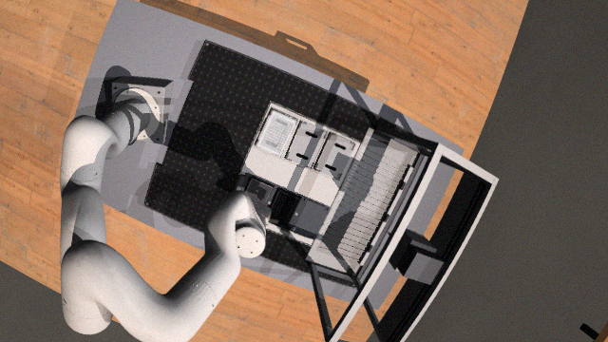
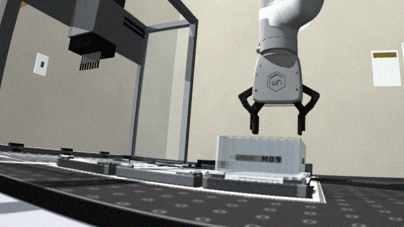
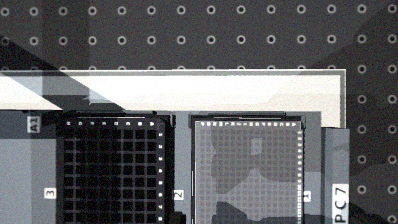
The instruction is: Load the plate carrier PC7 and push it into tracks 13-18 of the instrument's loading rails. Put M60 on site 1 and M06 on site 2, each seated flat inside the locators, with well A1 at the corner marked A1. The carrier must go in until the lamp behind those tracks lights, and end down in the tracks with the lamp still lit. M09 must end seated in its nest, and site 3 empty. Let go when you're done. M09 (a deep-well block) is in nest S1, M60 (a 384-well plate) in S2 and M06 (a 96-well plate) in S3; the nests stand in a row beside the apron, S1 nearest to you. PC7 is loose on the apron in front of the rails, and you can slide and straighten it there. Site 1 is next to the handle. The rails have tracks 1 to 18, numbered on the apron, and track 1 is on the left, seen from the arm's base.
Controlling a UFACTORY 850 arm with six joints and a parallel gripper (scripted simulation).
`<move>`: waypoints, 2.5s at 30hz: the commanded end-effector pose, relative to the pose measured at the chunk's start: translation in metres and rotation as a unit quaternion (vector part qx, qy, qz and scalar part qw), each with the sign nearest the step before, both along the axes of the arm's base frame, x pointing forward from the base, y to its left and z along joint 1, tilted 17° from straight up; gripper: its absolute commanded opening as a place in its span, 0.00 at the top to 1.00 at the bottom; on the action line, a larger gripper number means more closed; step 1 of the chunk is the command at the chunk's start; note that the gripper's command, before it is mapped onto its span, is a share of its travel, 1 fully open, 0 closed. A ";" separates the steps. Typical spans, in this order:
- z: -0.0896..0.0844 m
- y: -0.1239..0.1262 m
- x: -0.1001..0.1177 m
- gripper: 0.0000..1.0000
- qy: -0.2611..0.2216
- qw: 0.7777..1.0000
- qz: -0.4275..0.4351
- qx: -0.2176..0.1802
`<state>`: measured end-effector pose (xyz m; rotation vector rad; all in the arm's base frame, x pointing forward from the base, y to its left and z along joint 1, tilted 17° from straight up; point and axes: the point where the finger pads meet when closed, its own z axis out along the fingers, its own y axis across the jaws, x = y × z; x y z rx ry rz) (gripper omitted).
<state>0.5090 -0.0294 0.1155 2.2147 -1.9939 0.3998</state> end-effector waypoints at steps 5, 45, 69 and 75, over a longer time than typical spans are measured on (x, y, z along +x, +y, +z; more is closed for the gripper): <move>0.015 0.004 0.000 0.00 -0.001 1.000 0.000 0.000; 0.041 0.024 0.006 0.00 0.000 1.000 0.004 0.000; 0.017 0.104 0.078 0.00 0.000 1.000 0.004 0.000; 0.014 0.114 0.086 0.00 0.000 1.000 0.004 0.000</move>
